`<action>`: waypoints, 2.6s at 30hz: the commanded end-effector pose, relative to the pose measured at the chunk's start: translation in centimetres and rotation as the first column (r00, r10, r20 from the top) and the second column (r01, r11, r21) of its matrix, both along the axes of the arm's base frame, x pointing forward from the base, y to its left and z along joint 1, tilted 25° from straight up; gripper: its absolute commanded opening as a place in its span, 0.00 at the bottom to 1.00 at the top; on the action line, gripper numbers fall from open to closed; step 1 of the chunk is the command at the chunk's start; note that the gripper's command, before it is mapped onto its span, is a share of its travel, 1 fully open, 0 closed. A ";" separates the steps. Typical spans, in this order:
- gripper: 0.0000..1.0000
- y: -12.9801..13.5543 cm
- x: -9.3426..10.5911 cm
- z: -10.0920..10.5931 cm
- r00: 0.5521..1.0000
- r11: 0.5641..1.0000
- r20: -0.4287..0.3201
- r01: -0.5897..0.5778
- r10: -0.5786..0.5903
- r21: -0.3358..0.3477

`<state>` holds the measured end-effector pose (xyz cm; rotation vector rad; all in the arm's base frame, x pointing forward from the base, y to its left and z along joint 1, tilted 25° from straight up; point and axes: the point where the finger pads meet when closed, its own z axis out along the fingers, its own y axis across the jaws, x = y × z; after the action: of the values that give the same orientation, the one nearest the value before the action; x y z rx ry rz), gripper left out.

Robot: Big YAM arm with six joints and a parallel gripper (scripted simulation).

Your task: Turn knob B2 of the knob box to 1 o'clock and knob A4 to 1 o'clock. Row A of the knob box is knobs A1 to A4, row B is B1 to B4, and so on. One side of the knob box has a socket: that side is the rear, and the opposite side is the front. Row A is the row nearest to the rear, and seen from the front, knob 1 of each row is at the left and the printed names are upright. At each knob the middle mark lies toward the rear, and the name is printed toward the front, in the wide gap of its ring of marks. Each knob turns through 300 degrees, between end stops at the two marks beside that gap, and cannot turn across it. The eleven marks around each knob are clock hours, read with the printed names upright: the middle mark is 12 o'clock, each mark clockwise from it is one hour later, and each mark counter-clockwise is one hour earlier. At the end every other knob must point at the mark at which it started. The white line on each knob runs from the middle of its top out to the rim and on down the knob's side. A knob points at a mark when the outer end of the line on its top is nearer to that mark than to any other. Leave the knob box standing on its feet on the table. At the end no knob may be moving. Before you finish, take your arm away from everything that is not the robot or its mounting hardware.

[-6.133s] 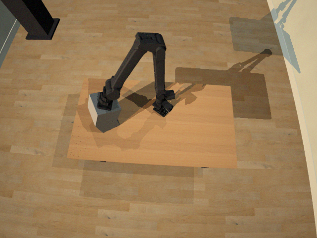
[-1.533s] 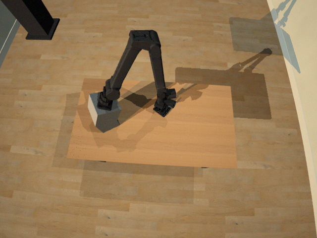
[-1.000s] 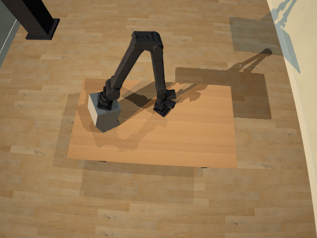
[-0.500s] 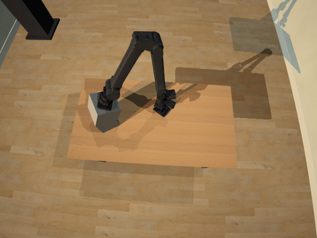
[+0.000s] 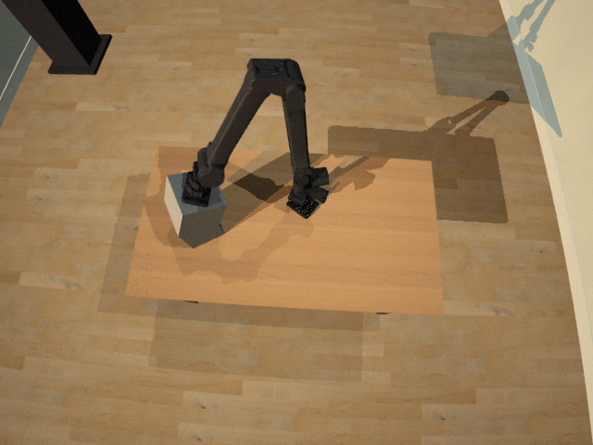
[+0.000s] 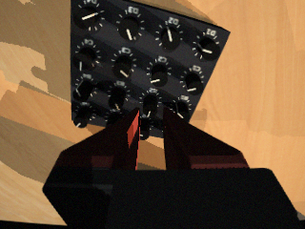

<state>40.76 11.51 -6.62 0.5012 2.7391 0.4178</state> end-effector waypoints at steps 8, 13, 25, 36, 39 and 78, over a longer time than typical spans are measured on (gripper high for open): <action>0.18 0.6 0.5 0.2 1.000 1.000 0.013 0.004 -0.004 0.004; 0.18 0.6 0.5 0.2 1.000 1.000 0.013 0.003 -0.004 0.004; 0.18 0.8 0.1 0.5 1.000 1.000 0.021 0.003 -0.003 0.006; 0.18 0.6 0.2 0.5 1.000 1.000 0.018 0.007 -0.008 0.006; 0.18 0.6 0.2 0.5 1.000 1.000 0.018 0.007 -0.008 0.006; 0.18 0.5 0.0 0.4 1.000 1.000 0.017 0.011 -0.011 0.006</action>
<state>40.48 11.80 -6.73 0.5013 2.7389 0.4182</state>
